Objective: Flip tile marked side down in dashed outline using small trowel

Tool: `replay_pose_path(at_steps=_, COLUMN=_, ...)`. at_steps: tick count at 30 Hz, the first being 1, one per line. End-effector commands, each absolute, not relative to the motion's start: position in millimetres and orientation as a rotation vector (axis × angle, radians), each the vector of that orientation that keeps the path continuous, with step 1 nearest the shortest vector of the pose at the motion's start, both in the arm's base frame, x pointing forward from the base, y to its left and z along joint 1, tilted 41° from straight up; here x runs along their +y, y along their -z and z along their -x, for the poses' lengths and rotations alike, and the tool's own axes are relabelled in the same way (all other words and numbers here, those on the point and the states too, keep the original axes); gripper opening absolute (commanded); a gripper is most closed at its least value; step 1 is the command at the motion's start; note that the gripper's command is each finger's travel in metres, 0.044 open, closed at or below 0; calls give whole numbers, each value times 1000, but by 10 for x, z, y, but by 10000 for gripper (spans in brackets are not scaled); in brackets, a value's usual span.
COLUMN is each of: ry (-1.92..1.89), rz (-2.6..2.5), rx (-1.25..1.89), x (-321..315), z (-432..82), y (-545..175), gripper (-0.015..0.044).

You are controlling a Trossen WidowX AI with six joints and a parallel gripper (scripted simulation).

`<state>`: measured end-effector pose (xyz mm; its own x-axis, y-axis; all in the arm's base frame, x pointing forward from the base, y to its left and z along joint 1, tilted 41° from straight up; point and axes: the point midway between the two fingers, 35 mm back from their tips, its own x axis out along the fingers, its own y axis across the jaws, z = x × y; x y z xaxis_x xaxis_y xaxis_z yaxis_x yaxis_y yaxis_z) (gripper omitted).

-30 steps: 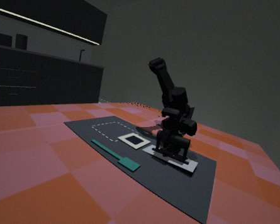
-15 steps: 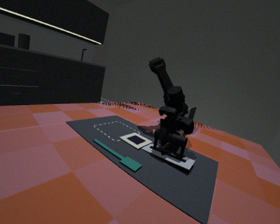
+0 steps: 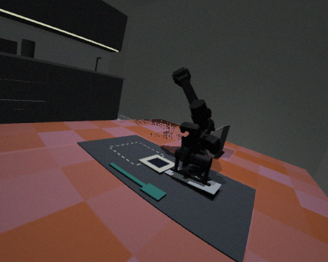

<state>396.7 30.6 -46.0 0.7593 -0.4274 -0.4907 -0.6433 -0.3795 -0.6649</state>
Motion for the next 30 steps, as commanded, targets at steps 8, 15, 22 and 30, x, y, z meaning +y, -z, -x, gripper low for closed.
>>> replay_pose_path(at_steps=8, ry=-274, rz=2077, rx=825, x=289, z=-3960, y=385, gripper=0)
replay_pose_path(at_steps=15, ry=-258, rz=2125, rx=846, x=353, z=-3963, y=329, gripper=0)
replay_pose_path(at_steps=22, ry=-258, rz=2125, rx=847, x=393, z=-3960, y=204, gripper=0)
replay_pose_path(at_steps=30, ry=-258, rz=2125, rx=847, x=408, z=-3955, y=57, gripper=0)
